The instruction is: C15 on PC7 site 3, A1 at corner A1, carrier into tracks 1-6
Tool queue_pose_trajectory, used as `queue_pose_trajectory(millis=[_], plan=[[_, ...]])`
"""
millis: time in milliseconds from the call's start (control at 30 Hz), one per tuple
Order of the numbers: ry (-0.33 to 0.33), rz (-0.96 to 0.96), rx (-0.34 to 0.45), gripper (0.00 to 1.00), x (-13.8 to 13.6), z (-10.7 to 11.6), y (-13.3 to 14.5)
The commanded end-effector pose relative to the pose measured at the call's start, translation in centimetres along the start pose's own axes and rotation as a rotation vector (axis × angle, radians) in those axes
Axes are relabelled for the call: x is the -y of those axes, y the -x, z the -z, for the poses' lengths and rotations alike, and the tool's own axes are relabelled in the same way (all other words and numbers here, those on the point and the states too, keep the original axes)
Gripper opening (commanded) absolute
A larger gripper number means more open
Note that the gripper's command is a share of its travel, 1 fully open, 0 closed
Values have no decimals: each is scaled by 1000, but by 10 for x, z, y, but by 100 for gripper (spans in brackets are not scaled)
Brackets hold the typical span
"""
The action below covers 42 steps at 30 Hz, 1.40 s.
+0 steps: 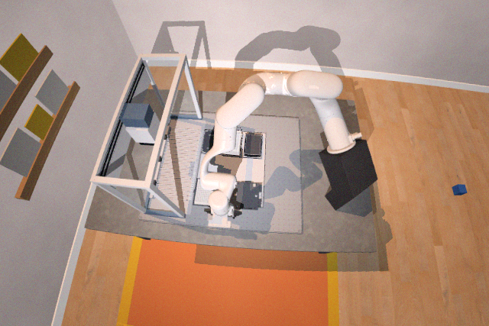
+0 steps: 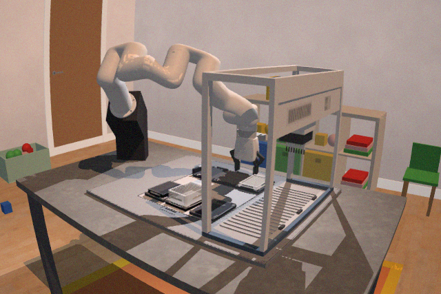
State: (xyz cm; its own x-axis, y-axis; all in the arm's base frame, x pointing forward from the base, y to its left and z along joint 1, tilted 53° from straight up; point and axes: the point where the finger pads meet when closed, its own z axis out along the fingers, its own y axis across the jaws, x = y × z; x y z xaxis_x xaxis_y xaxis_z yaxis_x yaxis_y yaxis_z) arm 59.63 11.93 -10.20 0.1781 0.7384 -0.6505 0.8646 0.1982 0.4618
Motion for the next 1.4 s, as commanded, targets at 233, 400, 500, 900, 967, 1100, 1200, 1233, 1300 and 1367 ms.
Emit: queue_pose_trajectory(millis=[233,400,500,900,967,1100,1200,1233,1300,1367], plan=[[3,-1,-2,100,-1,1,3],[3,-1,-2,100,-1,1,6],[3,-1,-2,100,-1,1,7],[3,-1,-2,100,-1,1,12],[3,-1,-2,100,-1,1,13],[3,-1,-2,100,-1,1,15],[3,-1,-2,100,-1,1,17],[3,-1,-2,100,-1,1,17],[3,-1,-2,100,-1,1,17],[3,-1,-2,100,-1,1,18]])
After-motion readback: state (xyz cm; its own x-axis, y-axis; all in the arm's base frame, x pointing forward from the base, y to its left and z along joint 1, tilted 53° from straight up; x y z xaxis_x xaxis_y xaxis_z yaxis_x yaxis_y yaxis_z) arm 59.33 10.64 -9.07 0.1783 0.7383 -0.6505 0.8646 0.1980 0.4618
